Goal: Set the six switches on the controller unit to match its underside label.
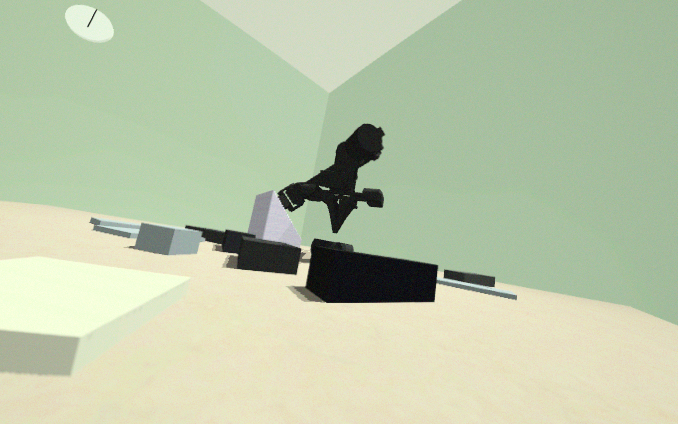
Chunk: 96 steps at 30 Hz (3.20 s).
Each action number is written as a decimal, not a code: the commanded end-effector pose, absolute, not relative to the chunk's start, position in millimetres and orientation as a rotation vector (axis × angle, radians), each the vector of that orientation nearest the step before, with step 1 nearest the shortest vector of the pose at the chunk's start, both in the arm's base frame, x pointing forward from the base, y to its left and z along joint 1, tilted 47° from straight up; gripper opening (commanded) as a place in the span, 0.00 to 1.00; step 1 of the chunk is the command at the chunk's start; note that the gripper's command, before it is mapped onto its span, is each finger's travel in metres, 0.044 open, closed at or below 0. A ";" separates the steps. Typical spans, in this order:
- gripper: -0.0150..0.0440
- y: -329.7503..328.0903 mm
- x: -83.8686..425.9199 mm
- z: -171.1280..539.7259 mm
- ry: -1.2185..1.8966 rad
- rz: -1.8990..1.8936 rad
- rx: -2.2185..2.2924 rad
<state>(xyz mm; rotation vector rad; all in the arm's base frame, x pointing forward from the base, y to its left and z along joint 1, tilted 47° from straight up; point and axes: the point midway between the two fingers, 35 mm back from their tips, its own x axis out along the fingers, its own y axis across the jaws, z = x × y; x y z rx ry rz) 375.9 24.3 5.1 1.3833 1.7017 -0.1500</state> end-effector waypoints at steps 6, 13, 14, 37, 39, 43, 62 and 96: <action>0.25 35.6 373.8 -6.2 1.710 -0.156 1.394; 0.25 41.6 373.9 -11.6 1.710 -0.155 1.395; 0.25 43.6 373.9 -13.5 1.710 -0.155 1.395; 0.25 27.9 374.5 1.0 1.708 -0.154 1.390; 0.25 13.7 372.7 14.6 1.710 -0.157 1.393; 0.25 11.9 372.4 16.3 1.710 -0.157 1.394; 0.25 34.6 337.3 43.9 1.710 -0.159 1.394; 0.25 84.1 379.8 38.3 1.854 -0.272 1.218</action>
